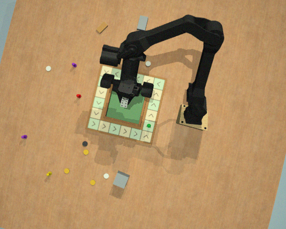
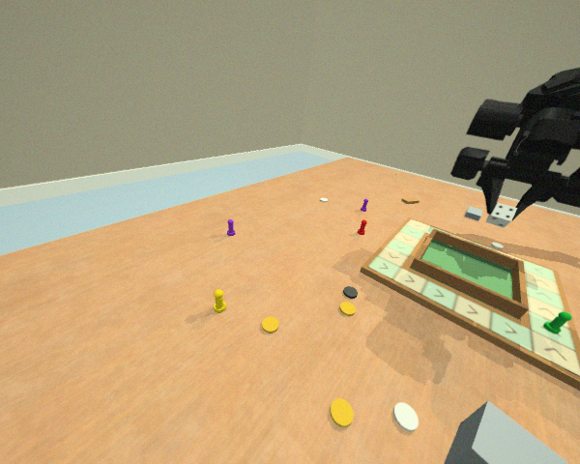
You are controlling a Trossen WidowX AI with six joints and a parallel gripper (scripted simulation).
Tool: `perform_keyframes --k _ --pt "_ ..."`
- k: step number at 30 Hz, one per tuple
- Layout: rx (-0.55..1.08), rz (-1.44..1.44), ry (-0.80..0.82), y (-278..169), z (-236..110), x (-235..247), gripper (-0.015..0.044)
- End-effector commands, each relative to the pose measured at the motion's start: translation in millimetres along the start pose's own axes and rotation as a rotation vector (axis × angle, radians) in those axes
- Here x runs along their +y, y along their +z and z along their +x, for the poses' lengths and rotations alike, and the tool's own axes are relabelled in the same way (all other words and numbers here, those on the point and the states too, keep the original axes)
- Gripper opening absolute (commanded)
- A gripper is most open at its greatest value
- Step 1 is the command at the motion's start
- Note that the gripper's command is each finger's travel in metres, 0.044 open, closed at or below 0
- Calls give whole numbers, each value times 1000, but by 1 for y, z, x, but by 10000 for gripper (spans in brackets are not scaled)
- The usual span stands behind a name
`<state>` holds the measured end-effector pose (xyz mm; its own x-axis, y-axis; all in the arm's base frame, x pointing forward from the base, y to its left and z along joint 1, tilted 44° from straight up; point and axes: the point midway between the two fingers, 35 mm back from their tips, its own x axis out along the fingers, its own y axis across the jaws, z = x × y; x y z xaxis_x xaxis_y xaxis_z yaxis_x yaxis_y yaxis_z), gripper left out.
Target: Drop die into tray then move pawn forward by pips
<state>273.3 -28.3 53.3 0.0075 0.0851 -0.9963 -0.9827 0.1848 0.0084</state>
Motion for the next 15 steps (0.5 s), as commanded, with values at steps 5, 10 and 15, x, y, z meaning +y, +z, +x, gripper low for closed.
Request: perform_keyframes --k 5,10,15 --pt "0 0 1 0 0 0 0" --pt "0 0 1 0 0 0 0" --pt "0 0 1 0 0 0 131"
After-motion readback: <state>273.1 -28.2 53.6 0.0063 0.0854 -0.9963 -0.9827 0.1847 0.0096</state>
